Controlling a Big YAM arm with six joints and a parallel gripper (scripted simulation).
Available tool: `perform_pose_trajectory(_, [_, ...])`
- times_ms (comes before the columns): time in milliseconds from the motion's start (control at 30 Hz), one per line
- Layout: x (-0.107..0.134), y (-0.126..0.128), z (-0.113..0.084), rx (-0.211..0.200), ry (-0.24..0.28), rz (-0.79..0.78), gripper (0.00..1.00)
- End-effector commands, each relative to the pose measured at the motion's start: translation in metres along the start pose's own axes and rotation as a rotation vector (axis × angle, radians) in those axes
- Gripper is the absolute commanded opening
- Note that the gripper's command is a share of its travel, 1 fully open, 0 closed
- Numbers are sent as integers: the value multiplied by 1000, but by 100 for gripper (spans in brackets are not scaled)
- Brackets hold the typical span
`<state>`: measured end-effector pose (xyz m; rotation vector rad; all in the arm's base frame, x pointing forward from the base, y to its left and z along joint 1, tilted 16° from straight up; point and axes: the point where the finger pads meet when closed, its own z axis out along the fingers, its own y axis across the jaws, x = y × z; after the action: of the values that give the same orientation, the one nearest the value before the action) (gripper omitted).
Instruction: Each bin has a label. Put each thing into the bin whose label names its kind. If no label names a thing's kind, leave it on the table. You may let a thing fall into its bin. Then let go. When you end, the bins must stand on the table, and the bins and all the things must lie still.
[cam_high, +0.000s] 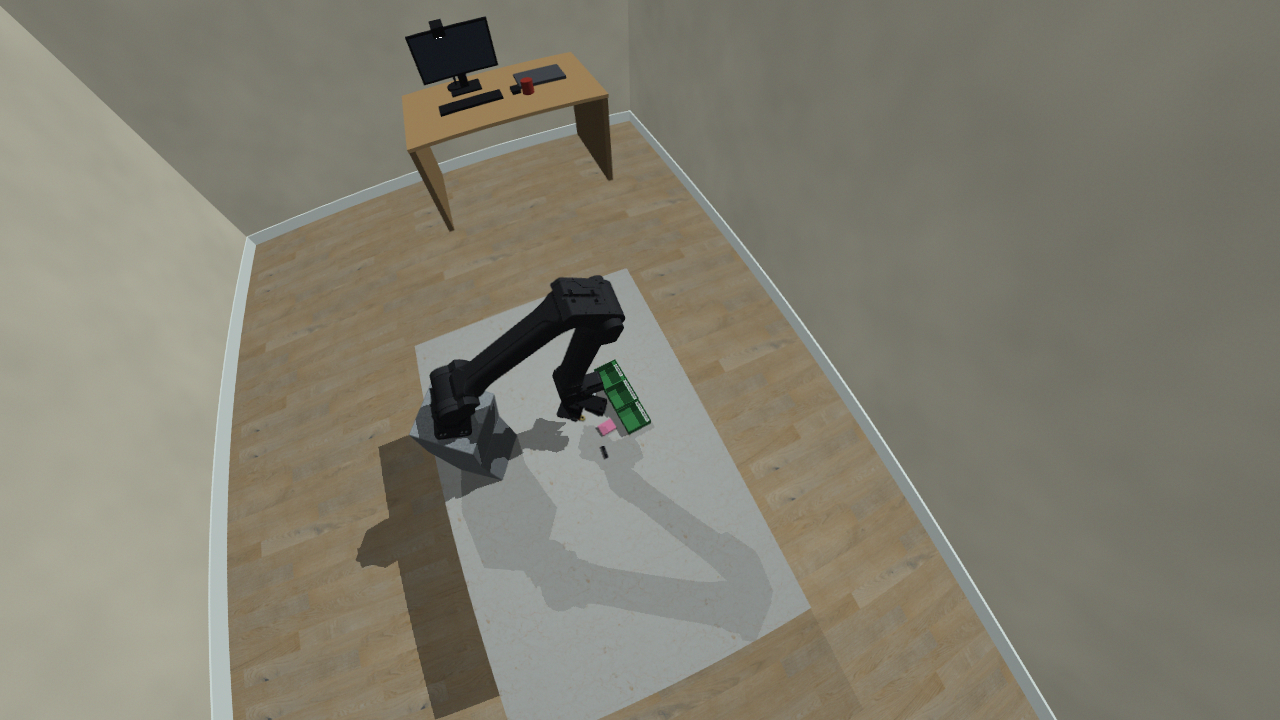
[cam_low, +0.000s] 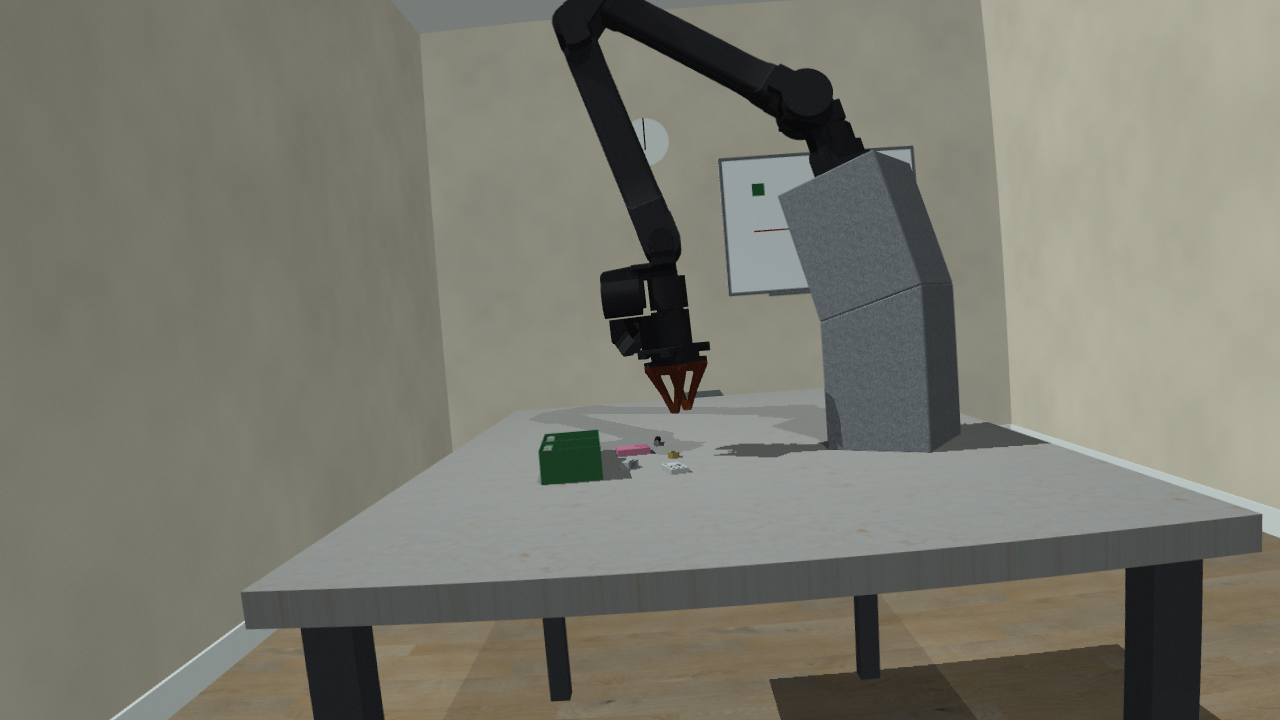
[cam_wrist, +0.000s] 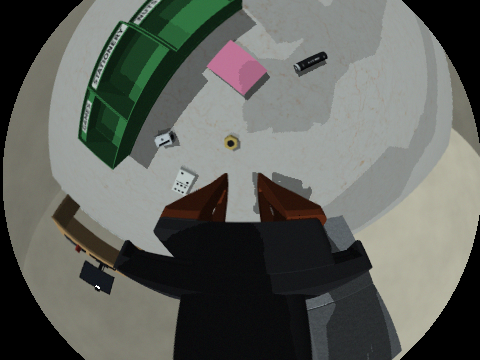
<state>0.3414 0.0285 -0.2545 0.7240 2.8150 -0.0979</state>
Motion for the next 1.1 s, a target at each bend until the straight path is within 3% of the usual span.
perform_pose_trajectory(0, [-25,24,-9,-57,-66,13,30])
perform_pose_trajectory(200, [-26,30,-11,-41,-49,7,30])
perform_pose_trajectory(267, [-1,13,-3,-11,-12,-1,30])
perform_pose_trajectory(533, [4,10,-3,-18,-21,1,30])
perform_pose_trajectory(633, [-13,23,-4,-41,-48,7,30])
perform_pose_trajectory(1067, [-10,15,-6,-28,-34,5,30])
